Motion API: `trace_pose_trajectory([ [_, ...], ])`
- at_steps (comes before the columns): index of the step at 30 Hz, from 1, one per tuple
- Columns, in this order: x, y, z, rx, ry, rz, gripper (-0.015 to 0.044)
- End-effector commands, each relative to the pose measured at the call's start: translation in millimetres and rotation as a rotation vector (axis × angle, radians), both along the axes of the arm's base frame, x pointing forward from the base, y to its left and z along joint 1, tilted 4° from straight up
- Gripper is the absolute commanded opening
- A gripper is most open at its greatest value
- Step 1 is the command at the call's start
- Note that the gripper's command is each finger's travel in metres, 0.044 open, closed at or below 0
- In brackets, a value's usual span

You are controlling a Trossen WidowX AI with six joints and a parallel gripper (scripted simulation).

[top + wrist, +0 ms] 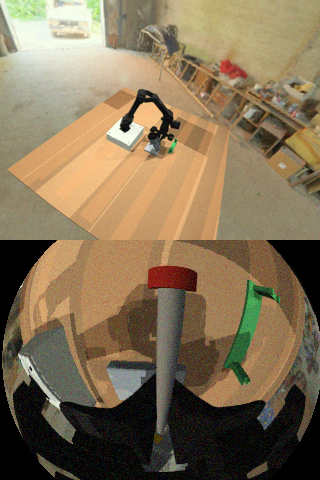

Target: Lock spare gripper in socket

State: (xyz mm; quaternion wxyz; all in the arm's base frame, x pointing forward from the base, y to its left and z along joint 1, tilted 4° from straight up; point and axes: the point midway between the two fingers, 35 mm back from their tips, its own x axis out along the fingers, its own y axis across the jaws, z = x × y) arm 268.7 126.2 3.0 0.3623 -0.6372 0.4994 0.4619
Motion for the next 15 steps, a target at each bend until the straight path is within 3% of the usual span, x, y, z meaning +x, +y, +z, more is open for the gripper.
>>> trace_pose_trajectory([
  [1,1.5,-3.3,0.6,-0.003,-0.001,0.005,0.0000],
  [15,3.4,-11.4,1.1,-0.004,0.004,0.005,0.0000],
])
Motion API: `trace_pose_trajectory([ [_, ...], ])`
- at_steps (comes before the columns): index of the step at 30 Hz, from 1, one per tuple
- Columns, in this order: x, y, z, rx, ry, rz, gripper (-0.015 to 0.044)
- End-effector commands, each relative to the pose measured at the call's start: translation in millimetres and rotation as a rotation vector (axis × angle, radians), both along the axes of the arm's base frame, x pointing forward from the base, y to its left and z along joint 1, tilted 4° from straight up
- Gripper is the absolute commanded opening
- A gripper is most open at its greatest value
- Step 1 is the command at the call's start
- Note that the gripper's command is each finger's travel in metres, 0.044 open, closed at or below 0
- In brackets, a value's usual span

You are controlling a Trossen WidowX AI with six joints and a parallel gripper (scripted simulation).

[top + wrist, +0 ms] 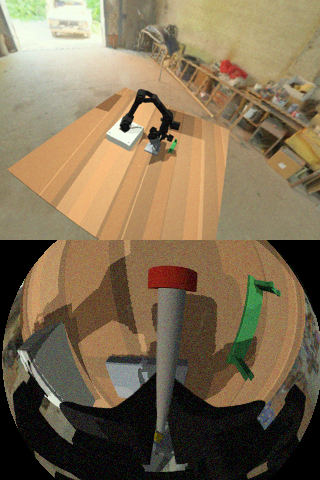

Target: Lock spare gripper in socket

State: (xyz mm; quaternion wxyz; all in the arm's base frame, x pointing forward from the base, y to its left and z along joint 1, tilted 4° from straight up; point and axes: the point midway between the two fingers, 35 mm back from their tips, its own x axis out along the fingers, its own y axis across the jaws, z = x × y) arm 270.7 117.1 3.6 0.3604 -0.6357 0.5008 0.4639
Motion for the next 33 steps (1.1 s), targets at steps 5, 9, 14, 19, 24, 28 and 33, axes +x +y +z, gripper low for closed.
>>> trace_pose_trajectory([
  [5,2.0,-5.2,0.7,-0.004,0.000,0.005,0.0000],
  [9,2.6,-7.8,0.9,-0.004,0.002,0.005,0.0000],
  [14,3.0,-9.7,1.0,-0.004,0.003,0.005,0.0000],
  [19,2.1,-8.9,0.6,-0.001,0.006,-0.002,0.0079],
  [24,2.1,-8.9,0.6,-0.001,0.006,-0.002,0.0200],
  [28,2.1,-8.9,0.6,-0.001,0.006,-0.002,0.0200],
  [33,-0.4,-1.3,9.3,0.000,0.007,-0.002,0.0200],
])
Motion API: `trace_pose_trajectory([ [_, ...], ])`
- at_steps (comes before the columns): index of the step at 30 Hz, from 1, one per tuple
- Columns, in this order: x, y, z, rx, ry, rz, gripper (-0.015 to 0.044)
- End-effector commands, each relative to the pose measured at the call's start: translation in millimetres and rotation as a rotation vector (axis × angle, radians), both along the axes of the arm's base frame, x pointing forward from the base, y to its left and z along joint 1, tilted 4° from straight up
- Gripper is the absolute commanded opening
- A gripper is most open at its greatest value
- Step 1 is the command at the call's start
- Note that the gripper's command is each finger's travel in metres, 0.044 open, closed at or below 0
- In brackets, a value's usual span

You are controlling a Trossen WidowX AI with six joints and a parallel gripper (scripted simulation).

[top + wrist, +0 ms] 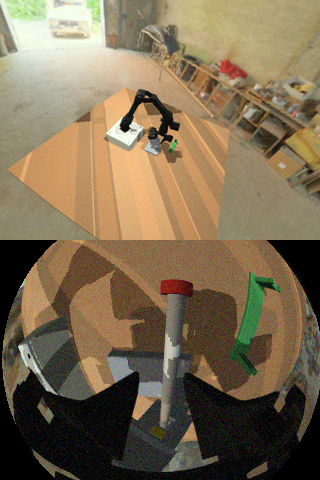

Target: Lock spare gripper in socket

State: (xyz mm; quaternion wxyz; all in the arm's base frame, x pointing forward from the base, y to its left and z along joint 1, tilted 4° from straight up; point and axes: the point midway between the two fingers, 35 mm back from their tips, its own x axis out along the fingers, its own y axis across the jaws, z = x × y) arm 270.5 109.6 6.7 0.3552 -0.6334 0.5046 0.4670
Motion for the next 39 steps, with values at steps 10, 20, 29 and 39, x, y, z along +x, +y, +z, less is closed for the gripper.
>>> trace_pose_trajectory([
  [10,-8,20,23,-0.009,0.008,0.008,0.0200],
  [20,-14,35,41,-0.022,0.015,0.019,0.0200],
  [29,-20,48,57,-0.034,0.020,0.030,0.0200],
  [39,-22,54,67,-0.046,0.022,0.042,0.0253],
])
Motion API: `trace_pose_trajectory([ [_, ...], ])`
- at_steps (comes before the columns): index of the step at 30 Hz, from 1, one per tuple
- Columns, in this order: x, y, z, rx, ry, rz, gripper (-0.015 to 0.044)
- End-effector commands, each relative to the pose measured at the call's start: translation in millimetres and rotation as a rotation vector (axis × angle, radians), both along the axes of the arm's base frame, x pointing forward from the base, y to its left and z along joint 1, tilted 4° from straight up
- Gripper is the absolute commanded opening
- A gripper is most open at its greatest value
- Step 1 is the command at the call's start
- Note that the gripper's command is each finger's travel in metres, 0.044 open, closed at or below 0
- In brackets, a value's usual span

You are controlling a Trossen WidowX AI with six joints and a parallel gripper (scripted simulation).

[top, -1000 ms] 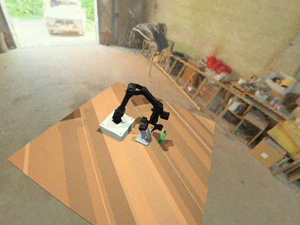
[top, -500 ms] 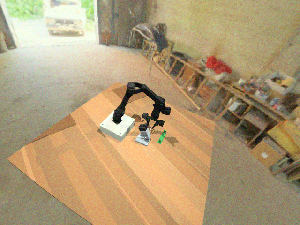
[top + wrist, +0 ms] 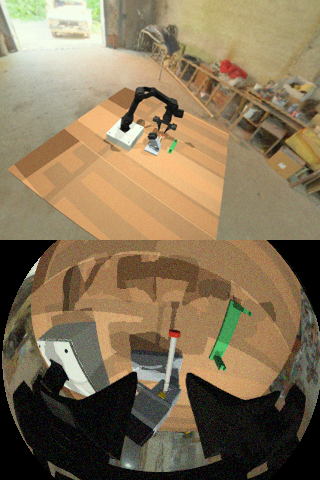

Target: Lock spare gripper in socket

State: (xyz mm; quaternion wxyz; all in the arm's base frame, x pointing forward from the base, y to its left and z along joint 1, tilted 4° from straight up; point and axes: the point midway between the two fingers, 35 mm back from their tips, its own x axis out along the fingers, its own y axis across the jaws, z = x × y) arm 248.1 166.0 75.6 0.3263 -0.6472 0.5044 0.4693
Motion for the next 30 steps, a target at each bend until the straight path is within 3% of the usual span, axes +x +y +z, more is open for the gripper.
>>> trace_pose_trajectory([
  [1,-0.1,-1.9,-1.7,-0.002,0.003,-0.001,0.0279],
  [7,-0.1,-1.9,-1.7,-0.002,0.003,-0.001,0.0436],
  [30,-0.1,-1.9,-1.7,-0.002,0.003,-0.001,0.0440],
])
